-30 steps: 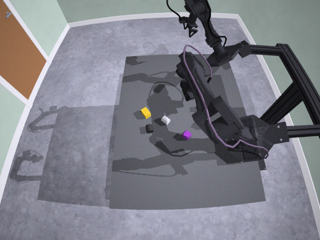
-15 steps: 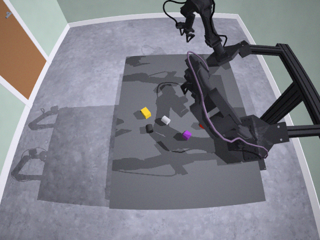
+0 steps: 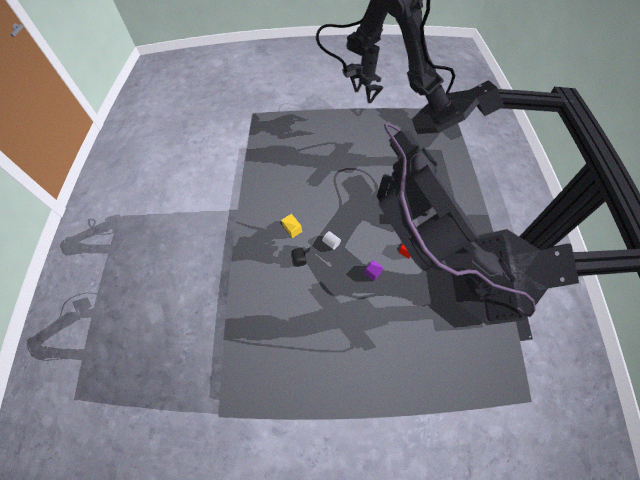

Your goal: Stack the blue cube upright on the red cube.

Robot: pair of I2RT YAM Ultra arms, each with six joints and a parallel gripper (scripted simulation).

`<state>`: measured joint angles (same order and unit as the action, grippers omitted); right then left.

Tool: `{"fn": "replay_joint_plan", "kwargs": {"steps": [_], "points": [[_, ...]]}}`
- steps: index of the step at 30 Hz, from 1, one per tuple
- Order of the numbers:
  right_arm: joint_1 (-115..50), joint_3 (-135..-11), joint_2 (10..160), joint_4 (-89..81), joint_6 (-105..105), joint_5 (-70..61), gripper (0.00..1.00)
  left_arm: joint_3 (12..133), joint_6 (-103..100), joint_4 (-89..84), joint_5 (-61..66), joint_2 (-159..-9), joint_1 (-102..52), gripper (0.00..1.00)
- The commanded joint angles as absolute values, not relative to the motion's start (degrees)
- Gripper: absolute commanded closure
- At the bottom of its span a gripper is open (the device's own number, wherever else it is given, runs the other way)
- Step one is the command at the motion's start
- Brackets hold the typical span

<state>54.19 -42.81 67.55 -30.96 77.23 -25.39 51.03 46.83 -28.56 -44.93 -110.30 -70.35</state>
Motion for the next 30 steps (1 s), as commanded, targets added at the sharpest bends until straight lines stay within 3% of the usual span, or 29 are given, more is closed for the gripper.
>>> {"fn": "replay_joint_plan", "kwargs": {"steps": [1,20,30], "points": [[50.30,-41.12,70.12,-26.58,73.78,-22.05,0.00,47.00,38.08,-18.27,-45.19,-110.93,-71.06,0.00],[24.38,-36.41,83.15,-10.33,60.90,-7.80,0.00,27.13,11.33,12.39,-45.57,-113.55,-71.09,0.00],[-0.01,-31.58,95.85,6.49,47.40,6.81,0.00,15.02,-2.96,30.44,-46.25,-115.33,-71.30,0.00]]}}
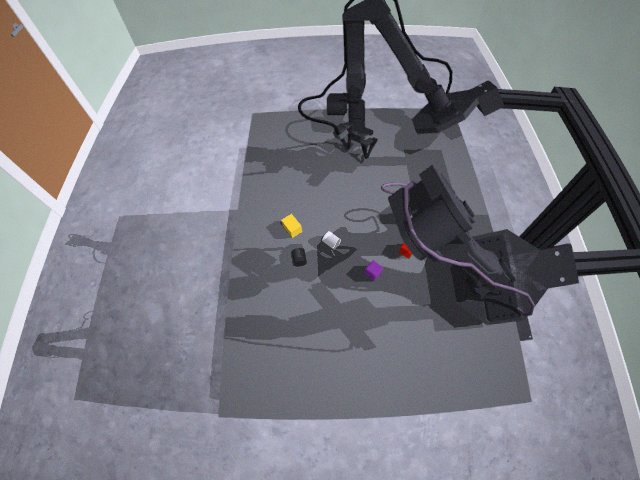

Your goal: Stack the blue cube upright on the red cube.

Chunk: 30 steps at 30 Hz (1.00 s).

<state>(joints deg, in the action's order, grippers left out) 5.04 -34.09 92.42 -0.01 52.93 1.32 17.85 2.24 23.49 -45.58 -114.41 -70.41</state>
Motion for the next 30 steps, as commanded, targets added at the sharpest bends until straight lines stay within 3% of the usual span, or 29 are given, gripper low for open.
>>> {"fn": "replay_joint_plan", "kwargs": {"steps": [1,22,30], "points": [[-2.58,-31.13,97.35,8.21,46.04,8.23,0.00,14.22,-3.51,31.52,-46.36,-115.62,-71.37,0.00],[-52.27,-22.49,124.29,37.09,24.84,32.50,0.00,10.50,-3.84,37.42,-46.84,-118.15,-71.68,0.00],[-62.56,-21.43,129.61,41.46,21.40,36.97,0.00,10.48,-3.77,37.10,-46.84,-118.17,-71.65,0.00]]}}
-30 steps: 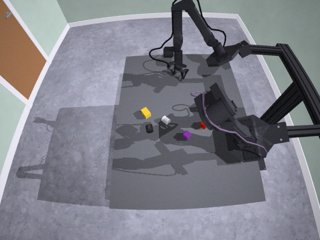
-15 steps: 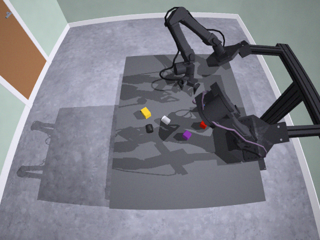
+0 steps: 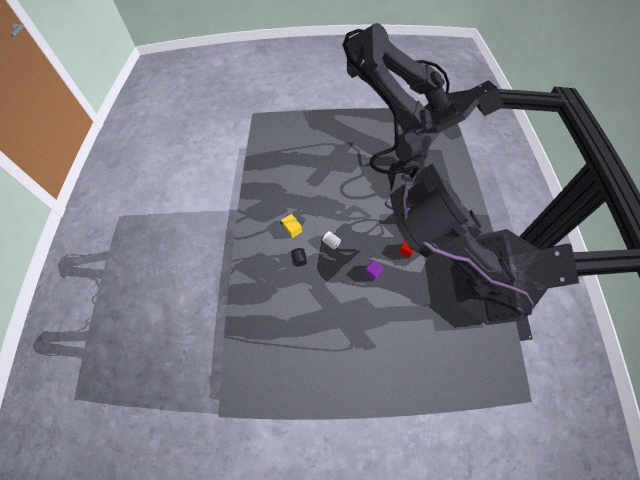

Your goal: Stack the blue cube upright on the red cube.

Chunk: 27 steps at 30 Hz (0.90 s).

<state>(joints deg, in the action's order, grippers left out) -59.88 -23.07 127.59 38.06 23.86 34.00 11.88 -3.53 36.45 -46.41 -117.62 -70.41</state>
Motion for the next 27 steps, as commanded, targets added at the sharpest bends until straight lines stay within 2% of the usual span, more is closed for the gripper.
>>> {"fn": "replay_joint_plan", "kwargs": {"steps": [1,20,27], "points": [[-63.24,-21.36,130.02,41.70,21.19,37.26,0.00,10.48,-3.77,37.10,-46.84,-118.17,-71.65,0.00],[-64.43,-21.83,130.58,41.35,21.27,37.15,0.00,11.12,-3.58,36.75,-46.53,-117.68,-71.39,0.00],[-67.21,-22.23,128.22,32.61,16.03,38.70,0.00,11.12,-3.58,36.75,-46.53,-117.68,-71.39,0.00]]}}
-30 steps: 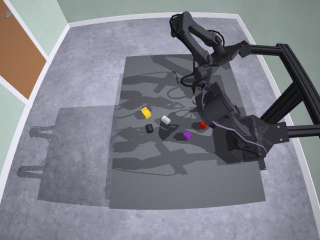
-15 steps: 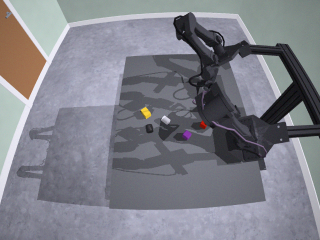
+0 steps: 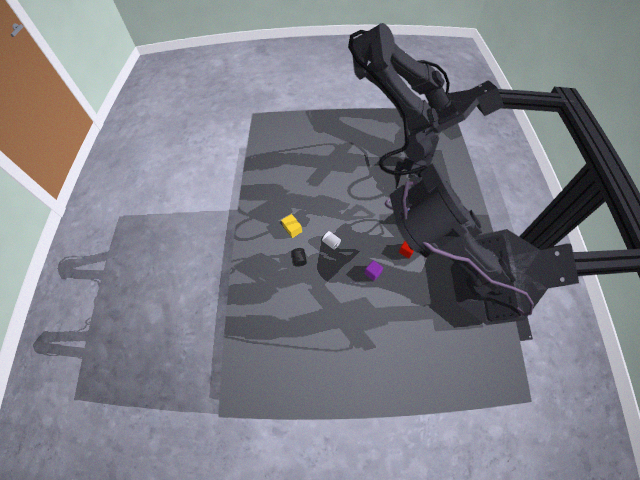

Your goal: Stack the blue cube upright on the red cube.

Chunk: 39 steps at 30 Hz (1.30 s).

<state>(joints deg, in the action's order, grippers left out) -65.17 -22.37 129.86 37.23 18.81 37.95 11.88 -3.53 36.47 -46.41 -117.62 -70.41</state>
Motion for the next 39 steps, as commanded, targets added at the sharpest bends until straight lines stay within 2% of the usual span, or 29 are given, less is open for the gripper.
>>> {"fn": "replay_joint_plan", "kwargs": {"steps": [1,16,18,19,27,31,39], "points": [[-67.21,-22.23,128.22,32.61,16.03,38.70,0.00,11.12,-3.58,36.75,-46.53,-117.68,-71.39,0.00],[-101.21,-24.85,95.67,-4.86,-9.90,45.01,0.00,11.12,-3.58,36.75,-46.53,-117.68,-71.39,0.00],[-101.21,-24.85,95.67,-4.86,-9.90,45.01,0.00,11.12,-3.58,36.75,-46.53,-117.68,-71.39,0.00],[-104.76,-26.14,92.54,-12.12,-12.54,45.88,0.00,11.12,-3.58,36.75,-46.53,-117.68,-71.39,0.00],[-120.95,-30.88,79.34,-33.37,-21.46,48.02,0.00,11.12,-3.58,36.75,-46.53,-117.68,-71.39,0.00],[-125.67,-33.88,77.33,-43.79,-25.46,47.95,0.00,11.12,-3.58,36.75,-46.53,-117.68,-71.39,0.00],[-128.04,-37.50,79.64,-50.39,-31.45,47.03,0.00,11.12,-3.58,36.75,-46.53,-117.68,-71.39,0.00]]}}
